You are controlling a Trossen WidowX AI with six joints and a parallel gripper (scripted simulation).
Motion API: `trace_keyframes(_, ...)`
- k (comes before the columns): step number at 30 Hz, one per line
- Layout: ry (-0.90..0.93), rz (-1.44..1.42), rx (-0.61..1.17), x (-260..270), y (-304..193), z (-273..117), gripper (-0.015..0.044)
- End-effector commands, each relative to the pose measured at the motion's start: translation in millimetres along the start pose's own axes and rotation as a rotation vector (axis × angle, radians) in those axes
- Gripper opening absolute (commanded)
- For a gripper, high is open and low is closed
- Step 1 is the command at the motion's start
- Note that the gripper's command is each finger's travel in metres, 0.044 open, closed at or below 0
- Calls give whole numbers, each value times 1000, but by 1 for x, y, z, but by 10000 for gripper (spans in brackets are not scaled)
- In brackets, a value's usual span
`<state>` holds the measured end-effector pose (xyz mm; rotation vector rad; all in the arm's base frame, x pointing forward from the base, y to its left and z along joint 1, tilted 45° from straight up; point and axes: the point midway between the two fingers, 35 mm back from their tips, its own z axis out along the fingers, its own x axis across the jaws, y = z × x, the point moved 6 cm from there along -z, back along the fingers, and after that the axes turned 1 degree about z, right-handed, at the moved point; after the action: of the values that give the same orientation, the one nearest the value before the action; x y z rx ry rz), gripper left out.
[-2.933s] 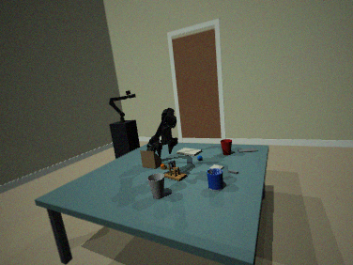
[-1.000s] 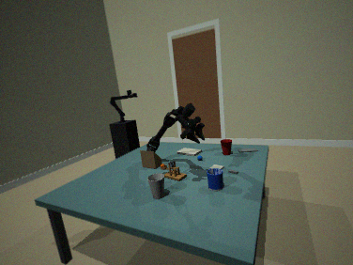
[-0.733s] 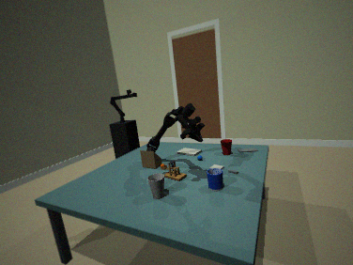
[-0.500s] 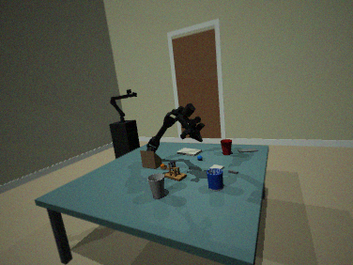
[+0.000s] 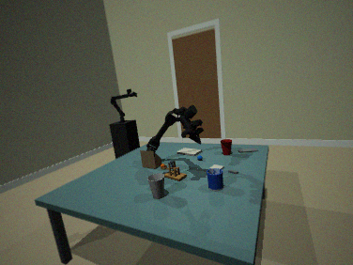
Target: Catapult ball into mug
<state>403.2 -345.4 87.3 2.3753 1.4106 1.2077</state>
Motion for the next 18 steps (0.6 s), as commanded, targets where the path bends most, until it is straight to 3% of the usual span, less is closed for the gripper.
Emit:
trace_keyframes(1, -37, -93, 52, 11, -13, 2, 0)
trace_keyframes(18, -136, -508, 286, 53, -71, -2, 0)
